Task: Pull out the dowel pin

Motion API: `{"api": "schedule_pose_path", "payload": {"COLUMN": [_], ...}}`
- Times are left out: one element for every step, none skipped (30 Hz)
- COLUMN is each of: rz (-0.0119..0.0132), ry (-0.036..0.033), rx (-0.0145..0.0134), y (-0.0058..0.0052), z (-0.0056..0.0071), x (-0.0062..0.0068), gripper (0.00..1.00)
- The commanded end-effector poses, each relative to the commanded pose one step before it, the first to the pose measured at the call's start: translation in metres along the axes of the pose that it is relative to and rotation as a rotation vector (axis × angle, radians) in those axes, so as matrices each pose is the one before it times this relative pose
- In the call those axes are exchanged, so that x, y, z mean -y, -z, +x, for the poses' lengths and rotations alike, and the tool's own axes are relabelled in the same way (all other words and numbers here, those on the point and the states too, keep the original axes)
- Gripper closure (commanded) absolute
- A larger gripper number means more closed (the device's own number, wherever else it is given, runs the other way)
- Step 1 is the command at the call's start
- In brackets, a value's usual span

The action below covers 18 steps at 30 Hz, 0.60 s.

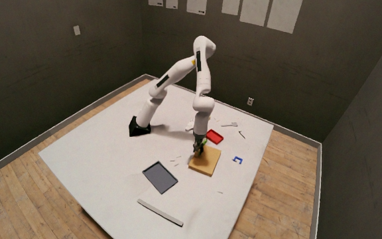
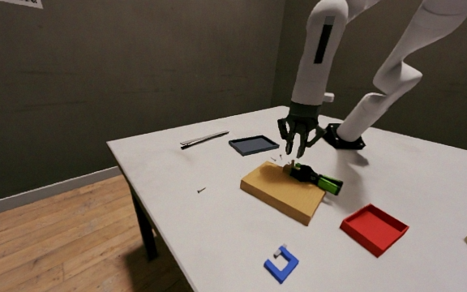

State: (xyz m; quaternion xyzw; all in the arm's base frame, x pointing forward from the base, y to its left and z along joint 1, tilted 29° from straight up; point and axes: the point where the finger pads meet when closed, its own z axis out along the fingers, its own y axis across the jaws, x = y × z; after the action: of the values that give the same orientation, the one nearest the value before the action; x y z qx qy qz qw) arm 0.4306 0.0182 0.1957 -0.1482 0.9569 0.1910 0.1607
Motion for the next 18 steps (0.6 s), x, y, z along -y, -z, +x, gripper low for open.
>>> {"api": "schedule_pose_path", "payload": {"rz": [0.00072, 0.00002, 0.00000, 0.00000, 0.00051, -0.00011, -0.00023, -0.00006, 0.00008, 0.00014, 0.00015, 0.00014, 0.00012, 0.00008, 0.00002, 0.00000, 0.00000, 0.00000], "ry": [0.00079, 0.00003, 0.00000, 0.00000, 0.00056, -0.00011, -0.00025, -0.00007, 0.00009, 0.00016, 0.00017, 0.00015, 0.00013, 0.00009, 0.00002, 0.00000, 0.00000, 0.00000], "rx": [0.00046, 0.00007, 0.00000, 0.00000, 0.00094, -0.00016, -0.00042, -0.00011, 0.00014, 0.00025, 0.00027, 0.00025, 0.00021, 0.00014, 0.00004, 0.00000, 0.00000, 0.00000], "y": [-0.00192, 0.00009, 0.00000, 0.00000, 0.00029, 0.00004, -0.00009, -0.00002, 0.00003, 0.00006, 0.00006, 0.00005, 0.00005, 0.00003, 0.00001, 0.00000, 0.00000, 0.00000], "z": [0.00123, 0.00017, 0.00000, 0.00000, -0.00035, 0.00037, 0.00042, 0.00022, 0.00004, -0.00006, -0.00010, -0.00012, -0.00012, -0.00009, -0.00003, 0.00000, 0.00000, 0.00000], "x": [-0.00037, -0.00029, 0.00000, 0.00000, -0.00016, -0.00042, -0.00038, -0.00030, -0.00021, -0.00014, -0.00008, -0.00003, 0.00001, 0.00003, 0.00001, 0.00000, 0.00000, 0.00000], "gripper": [0.66, 0.66, 0.66, 0.66, 0.66, 0.66, 0.66, 0.66, 0.66, 0.66, 0.66, 0.66, 0.66, 0.66, 0.66, 0.66, 0.66, 0.66]}}
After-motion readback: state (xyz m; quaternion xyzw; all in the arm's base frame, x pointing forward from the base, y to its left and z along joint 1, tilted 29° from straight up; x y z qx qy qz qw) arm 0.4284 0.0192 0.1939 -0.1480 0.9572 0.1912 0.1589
